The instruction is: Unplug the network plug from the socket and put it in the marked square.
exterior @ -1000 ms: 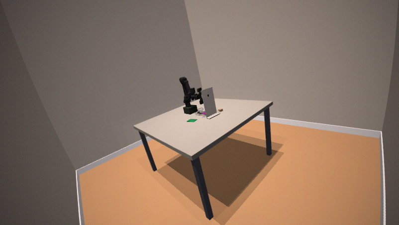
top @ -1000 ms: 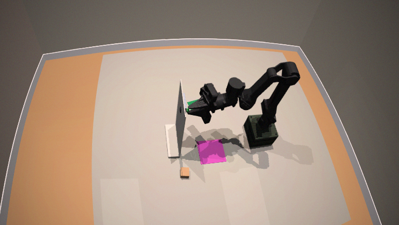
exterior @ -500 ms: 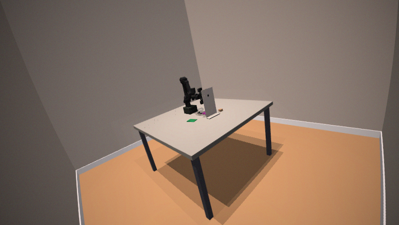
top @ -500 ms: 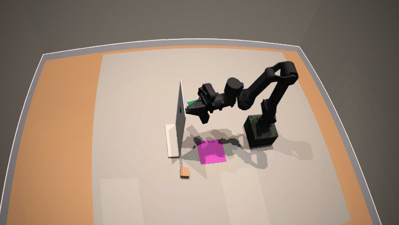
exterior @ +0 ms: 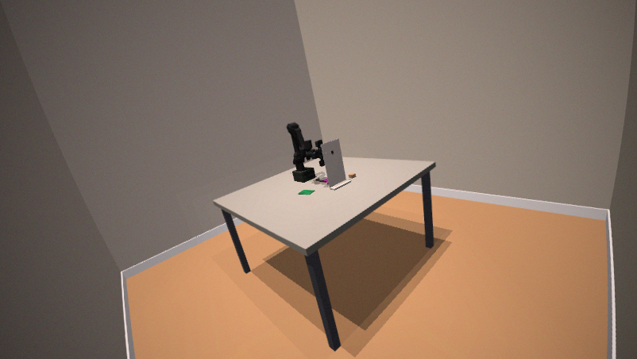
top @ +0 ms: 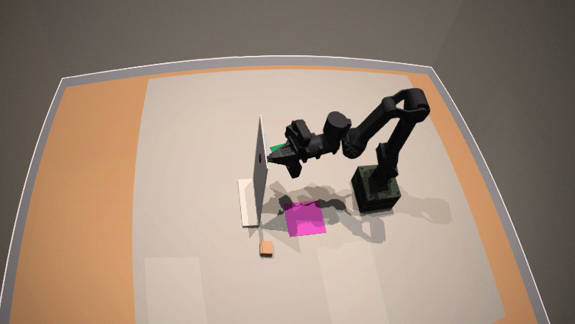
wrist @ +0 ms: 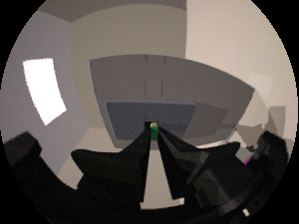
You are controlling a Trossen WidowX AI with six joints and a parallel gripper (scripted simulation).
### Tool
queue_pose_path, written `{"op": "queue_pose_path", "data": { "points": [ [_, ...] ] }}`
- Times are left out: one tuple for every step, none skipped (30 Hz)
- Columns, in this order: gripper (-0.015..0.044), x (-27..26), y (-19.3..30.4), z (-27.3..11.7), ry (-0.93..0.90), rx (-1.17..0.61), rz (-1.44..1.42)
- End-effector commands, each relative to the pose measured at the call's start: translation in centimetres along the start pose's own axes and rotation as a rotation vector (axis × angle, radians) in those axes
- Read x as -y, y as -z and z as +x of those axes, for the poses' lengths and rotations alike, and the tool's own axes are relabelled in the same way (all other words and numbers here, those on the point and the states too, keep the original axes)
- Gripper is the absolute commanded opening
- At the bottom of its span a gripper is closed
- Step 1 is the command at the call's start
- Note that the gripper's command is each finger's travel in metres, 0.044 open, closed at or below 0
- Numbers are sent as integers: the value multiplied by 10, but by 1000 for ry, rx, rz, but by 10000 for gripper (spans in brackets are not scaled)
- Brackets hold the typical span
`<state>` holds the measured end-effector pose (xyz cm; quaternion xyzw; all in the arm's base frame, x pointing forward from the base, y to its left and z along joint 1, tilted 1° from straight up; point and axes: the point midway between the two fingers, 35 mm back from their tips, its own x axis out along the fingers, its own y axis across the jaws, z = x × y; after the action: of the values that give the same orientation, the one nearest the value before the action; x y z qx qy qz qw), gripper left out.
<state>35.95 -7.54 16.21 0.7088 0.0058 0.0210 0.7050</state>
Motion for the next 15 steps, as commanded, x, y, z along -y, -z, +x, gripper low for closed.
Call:
{"op": "queue_pose_path", "data": {
  "points": [
    [0,1,-1,0,4,4,6],
    [0,1,0,0,4,4,6],
    [0,1,0,0,4,4,6],
    [0,1,0,-1,4,4,6],
    [0,1,0,-1,4,4,6],
    [0,1,0,-2,4,4,6],
    [0,1,0,-2,4,4,6],
    [0,0,0,-3,4,4,6],
    [0,0,1,-3,4,4,6],
    [0,0,1,-4,4,4,6],
    [0,0,1,-4,4,4,6],
    [0,0,1,-5,4,4,6],
    [0,0,1,-5,4,4,6],
    [0,0,1,-6,4,4,6],
    [0,0,2,-6,4,4,6]
  ]
}}
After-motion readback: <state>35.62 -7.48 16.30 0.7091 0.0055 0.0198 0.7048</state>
